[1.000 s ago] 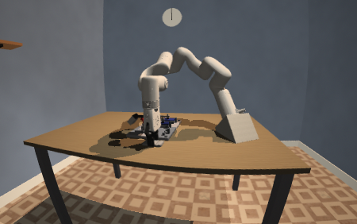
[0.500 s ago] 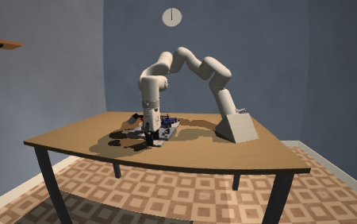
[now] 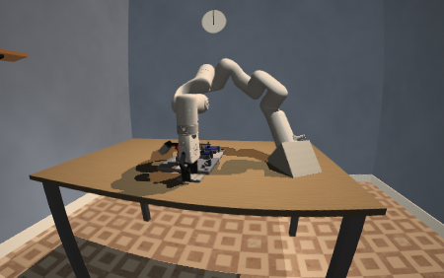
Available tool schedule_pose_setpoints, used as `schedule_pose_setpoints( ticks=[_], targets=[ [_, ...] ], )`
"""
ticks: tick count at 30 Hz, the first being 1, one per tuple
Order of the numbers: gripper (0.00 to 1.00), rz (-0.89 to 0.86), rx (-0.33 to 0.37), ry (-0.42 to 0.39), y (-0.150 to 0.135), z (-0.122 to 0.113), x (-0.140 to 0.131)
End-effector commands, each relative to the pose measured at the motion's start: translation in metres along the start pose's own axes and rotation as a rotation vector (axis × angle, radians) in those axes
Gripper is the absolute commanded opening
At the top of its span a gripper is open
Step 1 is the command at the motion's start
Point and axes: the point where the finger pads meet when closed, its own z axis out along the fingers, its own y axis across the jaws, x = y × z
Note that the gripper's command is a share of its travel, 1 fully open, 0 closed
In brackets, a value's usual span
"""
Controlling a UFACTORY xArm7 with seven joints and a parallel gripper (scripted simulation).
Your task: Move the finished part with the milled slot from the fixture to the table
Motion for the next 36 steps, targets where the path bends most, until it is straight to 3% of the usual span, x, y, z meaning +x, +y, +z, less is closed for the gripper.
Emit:
schedule_pose_setpoints(
  ticks=[1,18,36],
  targets=[
    [0.81,0.0,0.004,0.003,-0.002,-0.002,0.001],
    [0.81,0.0,0.004,0.003,-0.002,-0.01,0.001],
    [0.81,0.0,0.004,0.003,-0.001,-0.067,0.0]
  ],
)
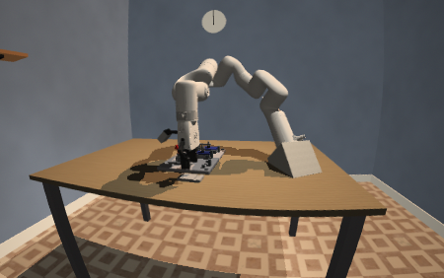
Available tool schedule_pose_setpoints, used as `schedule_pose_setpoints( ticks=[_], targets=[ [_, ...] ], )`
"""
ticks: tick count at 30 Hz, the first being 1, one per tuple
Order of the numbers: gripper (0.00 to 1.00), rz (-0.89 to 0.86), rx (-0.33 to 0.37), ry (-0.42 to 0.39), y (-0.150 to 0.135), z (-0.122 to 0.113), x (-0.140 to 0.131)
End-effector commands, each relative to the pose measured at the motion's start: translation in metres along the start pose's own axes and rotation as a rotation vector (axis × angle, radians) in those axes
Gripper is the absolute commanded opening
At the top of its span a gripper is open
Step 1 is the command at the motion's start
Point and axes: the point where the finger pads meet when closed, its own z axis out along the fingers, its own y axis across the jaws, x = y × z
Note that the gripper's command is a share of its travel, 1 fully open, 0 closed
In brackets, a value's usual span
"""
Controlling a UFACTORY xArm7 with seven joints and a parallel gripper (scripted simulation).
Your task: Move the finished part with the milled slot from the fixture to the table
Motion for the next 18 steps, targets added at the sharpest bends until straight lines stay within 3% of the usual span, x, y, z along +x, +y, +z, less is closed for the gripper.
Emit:
schedule_pose_setpoints(
  ticks=[1,9,18],
  targets=[
    [0.81,0.0,0.004,0.003,-0.001,-0.025,0.001],
    [0.81,0.0,0.004,0.003,-0.001,-0.049,0.001],
    [0.81,0.0,0.004,0.003,-0.001,-0.056,0.001]
  ],
)
